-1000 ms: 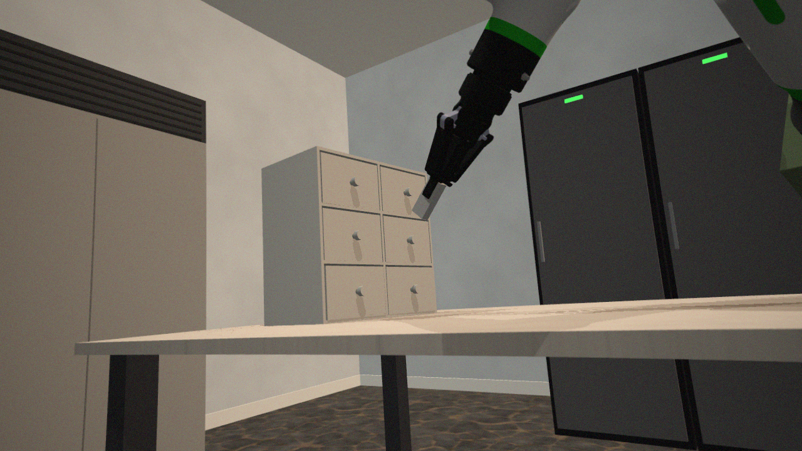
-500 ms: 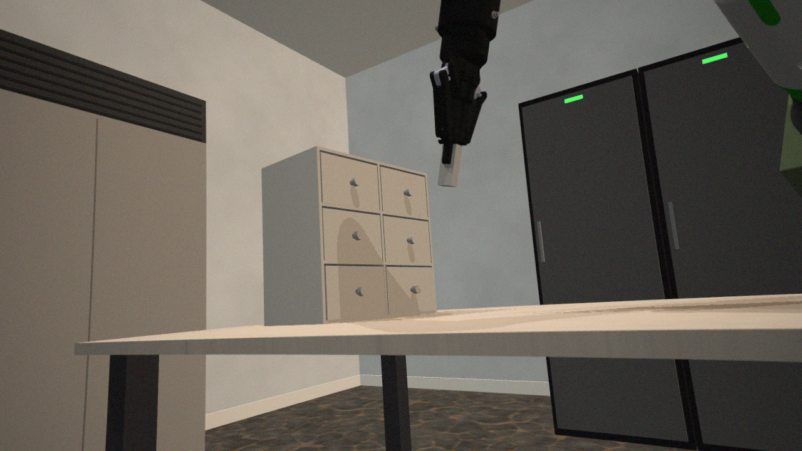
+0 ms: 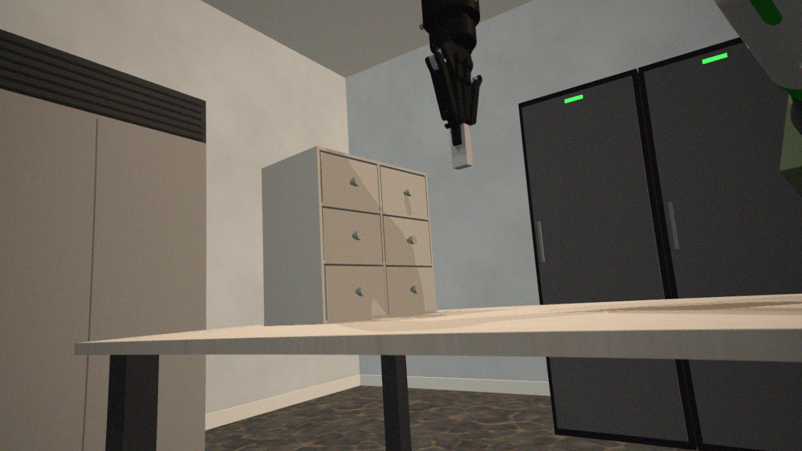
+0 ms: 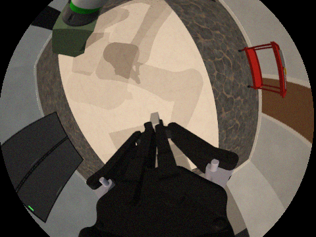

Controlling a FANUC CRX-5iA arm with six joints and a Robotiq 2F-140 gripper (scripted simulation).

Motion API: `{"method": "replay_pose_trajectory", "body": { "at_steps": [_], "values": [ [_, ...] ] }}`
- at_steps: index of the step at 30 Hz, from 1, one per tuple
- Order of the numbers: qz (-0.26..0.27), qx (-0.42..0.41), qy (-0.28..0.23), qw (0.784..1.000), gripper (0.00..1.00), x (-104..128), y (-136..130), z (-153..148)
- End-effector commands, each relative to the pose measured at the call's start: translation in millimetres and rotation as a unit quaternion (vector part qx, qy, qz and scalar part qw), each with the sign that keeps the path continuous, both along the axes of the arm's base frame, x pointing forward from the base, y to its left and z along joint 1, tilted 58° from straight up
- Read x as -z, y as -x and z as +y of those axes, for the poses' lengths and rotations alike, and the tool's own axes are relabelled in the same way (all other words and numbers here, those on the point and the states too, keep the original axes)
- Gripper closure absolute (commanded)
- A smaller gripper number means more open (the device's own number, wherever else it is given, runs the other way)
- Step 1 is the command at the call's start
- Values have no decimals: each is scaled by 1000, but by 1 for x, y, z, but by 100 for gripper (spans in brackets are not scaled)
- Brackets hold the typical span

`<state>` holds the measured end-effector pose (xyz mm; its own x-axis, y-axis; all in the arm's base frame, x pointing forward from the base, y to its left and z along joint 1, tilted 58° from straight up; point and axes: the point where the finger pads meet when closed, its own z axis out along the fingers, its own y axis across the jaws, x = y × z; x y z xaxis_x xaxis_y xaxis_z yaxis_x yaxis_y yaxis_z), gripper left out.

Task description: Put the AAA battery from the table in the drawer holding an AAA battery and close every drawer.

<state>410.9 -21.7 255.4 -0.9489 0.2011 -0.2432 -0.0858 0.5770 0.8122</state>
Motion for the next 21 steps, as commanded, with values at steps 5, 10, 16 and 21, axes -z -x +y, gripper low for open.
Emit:
{"method": "replay_pose_trajectory", "body": {
  "at_steps": [5,10,16,21],
  "values": [
    [2,-3,0,1000,100,0,1,-1],
    [2,-3,0,1000,100,0,1,-1],
    [2,-3,0,1000,0,0,1,-1],
    [2,-3,0,1000,0,0,1,-1]
  ]
}}
